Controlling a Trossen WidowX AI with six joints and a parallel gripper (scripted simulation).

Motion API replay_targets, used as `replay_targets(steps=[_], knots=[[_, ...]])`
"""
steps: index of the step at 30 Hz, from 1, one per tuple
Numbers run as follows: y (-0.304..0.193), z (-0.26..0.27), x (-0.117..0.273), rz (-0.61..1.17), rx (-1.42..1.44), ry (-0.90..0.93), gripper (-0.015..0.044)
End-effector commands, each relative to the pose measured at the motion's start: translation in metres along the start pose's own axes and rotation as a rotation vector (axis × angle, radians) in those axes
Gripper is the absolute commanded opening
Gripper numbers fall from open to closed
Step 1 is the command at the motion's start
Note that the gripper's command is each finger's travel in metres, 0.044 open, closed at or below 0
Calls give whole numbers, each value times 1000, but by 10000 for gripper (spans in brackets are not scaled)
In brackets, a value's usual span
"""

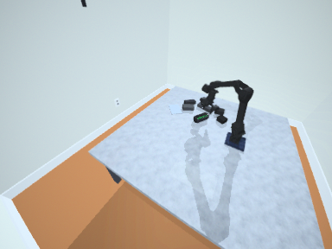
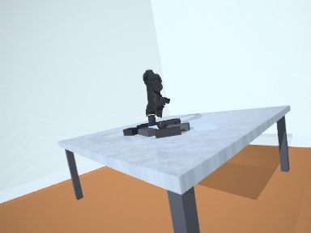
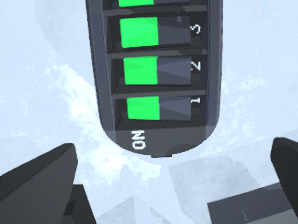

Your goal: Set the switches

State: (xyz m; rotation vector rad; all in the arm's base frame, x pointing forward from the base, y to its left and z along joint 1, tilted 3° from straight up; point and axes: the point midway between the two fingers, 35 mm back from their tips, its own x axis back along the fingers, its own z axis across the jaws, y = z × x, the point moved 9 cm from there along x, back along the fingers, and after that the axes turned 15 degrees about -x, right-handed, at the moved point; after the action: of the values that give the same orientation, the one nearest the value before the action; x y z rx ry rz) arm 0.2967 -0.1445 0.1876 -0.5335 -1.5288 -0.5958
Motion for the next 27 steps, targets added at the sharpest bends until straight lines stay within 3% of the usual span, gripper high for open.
replay_targets(steps=[1,6,14,22,27], knots=[[-1,1,8,-3,3,6,440],[-1,1,8,-3,3,6,440],[-1,2,85,-1,0,-1,230],[-1,2,87,-1,0,-2,20],[-1,2,87,-1,0,-2,0]])
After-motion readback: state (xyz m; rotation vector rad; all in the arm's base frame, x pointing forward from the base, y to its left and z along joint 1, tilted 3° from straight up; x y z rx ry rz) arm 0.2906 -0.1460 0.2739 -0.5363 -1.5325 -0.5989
